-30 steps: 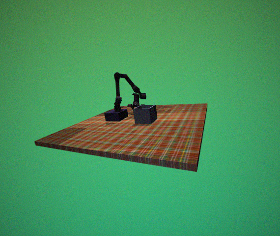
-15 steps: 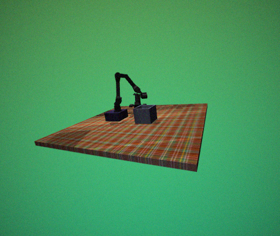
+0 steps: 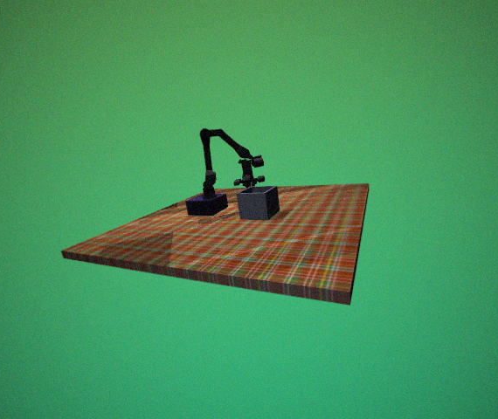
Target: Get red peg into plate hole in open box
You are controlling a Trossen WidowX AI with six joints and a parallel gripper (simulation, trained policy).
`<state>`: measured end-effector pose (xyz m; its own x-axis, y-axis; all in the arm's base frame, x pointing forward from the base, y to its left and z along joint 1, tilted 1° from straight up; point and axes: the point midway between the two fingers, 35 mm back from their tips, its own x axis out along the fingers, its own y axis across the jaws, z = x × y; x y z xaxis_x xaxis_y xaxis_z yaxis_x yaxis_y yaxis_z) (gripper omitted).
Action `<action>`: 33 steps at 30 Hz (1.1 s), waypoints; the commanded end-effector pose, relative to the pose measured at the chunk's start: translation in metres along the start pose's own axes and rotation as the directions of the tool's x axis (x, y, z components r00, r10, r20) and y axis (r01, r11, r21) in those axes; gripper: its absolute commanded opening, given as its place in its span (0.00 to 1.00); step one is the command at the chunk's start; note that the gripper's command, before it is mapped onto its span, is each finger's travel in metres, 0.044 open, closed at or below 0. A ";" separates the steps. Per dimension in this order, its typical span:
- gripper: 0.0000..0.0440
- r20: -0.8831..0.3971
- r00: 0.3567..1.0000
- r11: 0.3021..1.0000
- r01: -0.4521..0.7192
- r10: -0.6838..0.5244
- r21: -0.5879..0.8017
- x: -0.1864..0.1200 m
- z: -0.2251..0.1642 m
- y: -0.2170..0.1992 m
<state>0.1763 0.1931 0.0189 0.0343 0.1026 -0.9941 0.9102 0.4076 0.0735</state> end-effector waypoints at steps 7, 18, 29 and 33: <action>0.00 -0.034 0.994 0.994 -0.107 0.107 0.003 -0.038 -0.003 0.029; 0.00 -0.012 0.975 0.975 -0.223 0.222 -0.004 -0.086 0.016 0.057; 0.00 0.062 0.958 0.959 -0.282 0.281 0.016 -0.122 0.058 0.075; 0.00 0.092 0.954 0.957 -0.289 0.286 0.029 -0.129 0.075 0.078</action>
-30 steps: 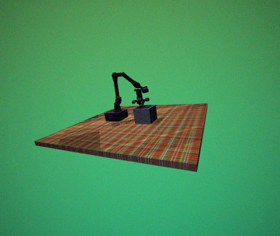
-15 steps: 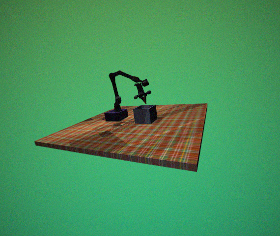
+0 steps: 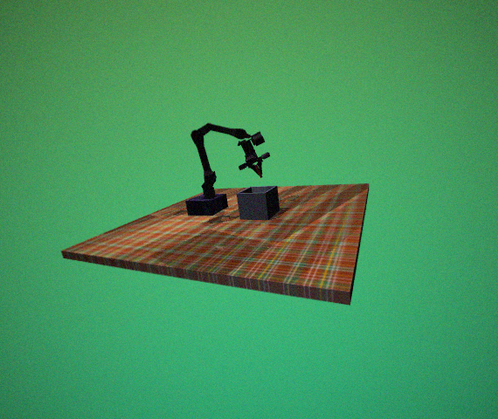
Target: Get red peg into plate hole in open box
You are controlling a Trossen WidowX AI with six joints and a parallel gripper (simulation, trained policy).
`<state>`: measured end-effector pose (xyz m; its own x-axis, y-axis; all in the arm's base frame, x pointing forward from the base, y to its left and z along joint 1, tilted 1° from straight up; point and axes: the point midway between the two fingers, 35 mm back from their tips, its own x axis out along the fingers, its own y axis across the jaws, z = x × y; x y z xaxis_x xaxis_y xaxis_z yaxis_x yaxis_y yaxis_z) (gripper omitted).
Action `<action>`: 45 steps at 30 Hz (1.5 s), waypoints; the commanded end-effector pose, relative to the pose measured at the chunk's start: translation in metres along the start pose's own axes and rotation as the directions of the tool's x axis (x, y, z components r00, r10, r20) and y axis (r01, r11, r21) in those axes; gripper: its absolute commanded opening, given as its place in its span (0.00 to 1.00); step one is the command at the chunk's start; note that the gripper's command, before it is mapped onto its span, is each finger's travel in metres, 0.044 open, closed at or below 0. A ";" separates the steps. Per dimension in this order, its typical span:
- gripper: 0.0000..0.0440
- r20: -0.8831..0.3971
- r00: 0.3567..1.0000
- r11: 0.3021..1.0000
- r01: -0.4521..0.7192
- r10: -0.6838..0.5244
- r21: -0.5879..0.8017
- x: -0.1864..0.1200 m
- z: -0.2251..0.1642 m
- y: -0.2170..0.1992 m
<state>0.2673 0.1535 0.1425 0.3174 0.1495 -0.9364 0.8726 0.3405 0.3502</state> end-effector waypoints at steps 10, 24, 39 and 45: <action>0.00 0.084 0.996 0.999 0.013 -0.016 0.038 -0.007 0.052 0.007; 0.00 0.123 0.988 0.994 0.081 -0.089 0.069 -0.002 0.098 0.003; 0.00 0.120 0.979 0.985 0.157 -0.165 0.077 0.011 0.133 -0.003; 0.00 0.116 0.975 0.980 0.184 -0.191 0.075 0.022 0.146 -0.007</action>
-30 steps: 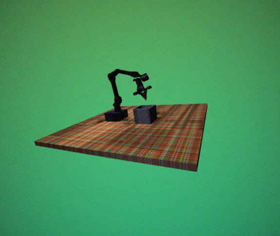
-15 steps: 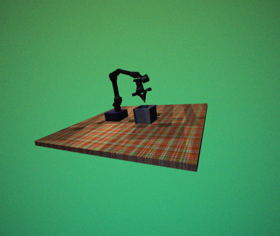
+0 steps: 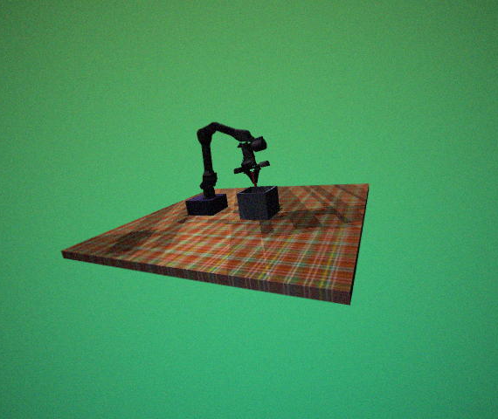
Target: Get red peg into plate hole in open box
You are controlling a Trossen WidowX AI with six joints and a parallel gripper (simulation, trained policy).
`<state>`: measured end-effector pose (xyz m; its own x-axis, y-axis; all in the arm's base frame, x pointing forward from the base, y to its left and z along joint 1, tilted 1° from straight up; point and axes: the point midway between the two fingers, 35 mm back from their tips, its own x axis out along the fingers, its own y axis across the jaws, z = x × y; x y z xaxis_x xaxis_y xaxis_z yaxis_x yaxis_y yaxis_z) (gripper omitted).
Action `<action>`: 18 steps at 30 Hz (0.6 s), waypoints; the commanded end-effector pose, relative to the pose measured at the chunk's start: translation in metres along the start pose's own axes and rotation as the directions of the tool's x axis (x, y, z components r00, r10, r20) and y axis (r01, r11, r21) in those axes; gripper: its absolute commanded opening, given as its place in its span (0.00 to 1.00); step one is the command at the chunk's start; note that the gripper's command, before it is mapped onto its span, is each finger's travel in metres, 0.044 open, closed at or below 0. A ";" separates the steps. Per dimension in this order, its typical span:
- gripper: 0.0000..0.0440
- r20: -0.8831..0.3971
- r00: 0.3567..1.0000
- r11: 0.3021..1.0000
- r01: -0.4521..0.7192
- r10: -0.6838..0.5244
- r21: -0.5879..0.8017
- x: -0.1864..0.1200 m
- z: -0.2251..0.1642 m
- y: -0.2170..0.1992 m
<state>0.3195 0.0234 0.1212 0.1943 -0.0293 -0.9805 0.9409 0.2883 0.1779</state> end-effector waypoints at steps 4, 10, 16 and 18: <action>0.00 -0.011 1.000 1.000 0.025 -0.025 -0.007 0.016 0.010 0.000; 0.00 -0.031 0.999 0.999 0.041 -0.041 -0.013 0.033 0.013 0.000; 0.00 -0.046 0.998 0.999 0.045 -0.046 -0.024 0.047 0.016 0.002; 0.00 -0.048 0.998 0.999 0.042 -0.044 -0.029 0.051 0.018 0.003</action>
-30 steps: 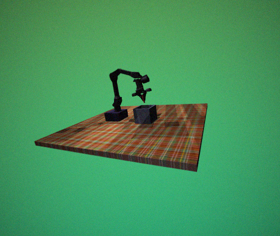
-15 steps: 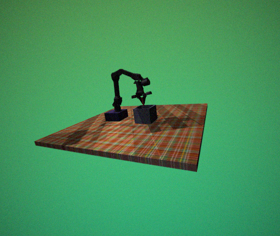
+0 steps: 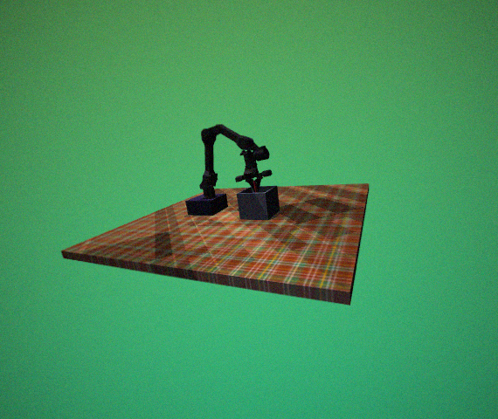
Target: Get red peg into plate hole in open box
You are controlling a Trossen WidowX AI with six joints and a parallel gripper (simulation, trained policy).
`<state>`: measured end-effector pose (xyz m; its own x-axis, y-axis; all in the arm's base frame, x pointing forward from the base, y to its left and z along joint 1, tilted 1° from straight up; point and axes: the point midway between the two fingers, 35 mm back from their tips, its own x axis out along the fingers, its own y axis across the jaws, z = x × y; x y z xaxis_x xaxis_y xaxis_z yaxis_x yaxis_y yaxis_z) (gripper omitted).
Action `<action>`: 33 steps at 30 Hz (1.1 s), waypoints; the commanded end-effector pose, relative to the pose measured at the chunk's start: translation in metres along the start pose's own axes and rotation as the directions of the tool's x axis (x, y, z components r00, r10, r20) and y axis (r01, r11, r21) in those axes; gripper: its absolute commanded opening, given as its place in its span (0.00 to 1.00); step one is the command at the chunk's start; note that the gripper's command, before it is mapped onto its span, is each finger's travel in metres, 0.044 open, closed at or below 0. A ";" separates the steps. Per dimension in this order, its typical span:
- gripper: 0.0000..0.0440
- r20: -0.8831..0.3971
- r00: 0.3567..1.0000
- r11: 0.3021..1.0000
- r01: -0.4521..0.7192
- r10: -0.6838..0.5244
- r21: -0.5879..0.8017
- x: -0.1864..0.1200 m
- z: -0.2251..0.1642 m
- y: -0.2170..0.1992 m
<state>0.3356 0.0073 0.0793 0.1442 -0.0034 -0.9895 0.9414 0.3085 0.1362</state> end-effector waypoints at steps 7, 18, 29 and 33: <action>0.00 -0.017 1.000 1.000 0.008 -0.008 -0.025 0.022 0.007 0.002; 0.01 -0.016 0.999 0.998 0.029 -0.030 -0.062 0.045 0.010 0.004; 0.24 -0.046 0.996 0.994 0.068 -0.072 -0.081 0.056 0.010 0.002; 0.31 -0.079 0.994 0.994 0.072 -0.078 -0.076 0.053 0.014 0.005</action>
<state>0.3487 -0.0026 0.0259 0.0520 0.0260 -0.9983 0.9223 0.3822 0.0580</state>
